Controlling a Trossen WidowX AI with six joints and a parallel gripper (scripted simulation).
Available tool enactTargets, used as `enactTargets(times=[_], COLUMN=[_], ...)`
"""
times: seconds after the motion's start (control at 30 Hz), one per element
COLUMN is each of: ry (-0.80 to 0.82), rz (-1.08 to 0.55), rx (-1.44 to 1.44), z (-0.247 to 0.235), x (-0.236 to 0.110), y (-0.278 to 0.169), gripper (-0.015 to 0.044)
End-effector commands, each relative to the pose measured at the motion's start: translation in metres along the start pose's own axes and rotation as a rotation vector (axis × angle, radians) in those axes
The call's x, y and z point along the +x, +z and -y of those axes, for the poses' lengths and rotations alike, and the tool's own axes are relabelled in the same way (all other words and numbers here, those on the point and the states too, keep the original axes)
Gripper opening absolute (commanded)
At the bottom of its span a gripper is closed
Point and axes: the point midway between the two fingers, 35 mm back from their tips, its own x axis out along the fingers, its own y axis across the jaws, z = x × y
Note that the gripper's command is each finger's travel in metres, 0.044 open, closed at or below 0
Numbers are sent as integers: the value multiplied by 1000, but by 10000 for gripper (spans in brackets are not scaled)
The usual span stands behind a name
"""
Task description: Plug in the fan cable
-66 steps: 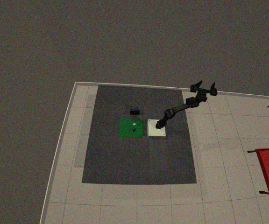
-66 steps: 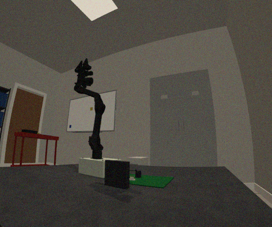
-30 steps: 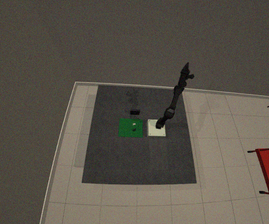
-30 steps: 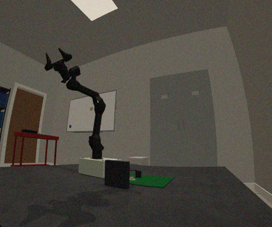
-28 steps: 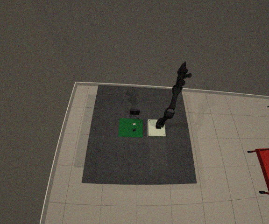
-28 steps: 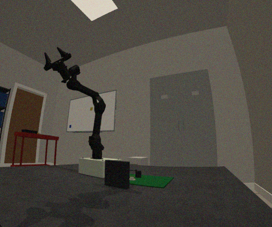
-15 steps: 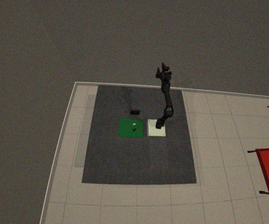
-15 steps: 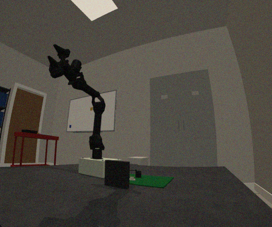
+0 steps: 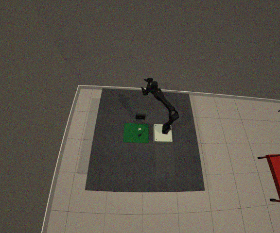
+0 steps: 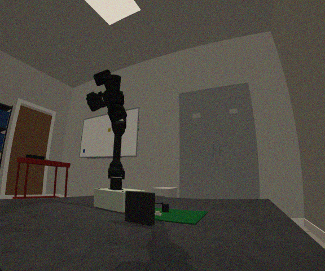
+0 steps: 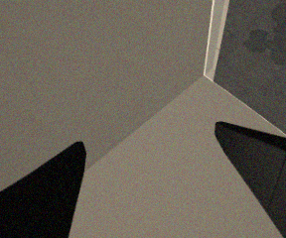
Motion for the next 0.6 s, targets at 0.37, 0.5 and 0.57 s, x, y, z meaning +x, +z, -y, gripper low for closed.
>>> enactTargets(times=[0.37,0.5,0.57], ry=[-681,-851,-935], rz=[-4,39,70], rx=[56,15,-18], z=[230,285,311], x=[-42,-78,-100], y=[-108,-123,-128], gripper=[440,440,440])
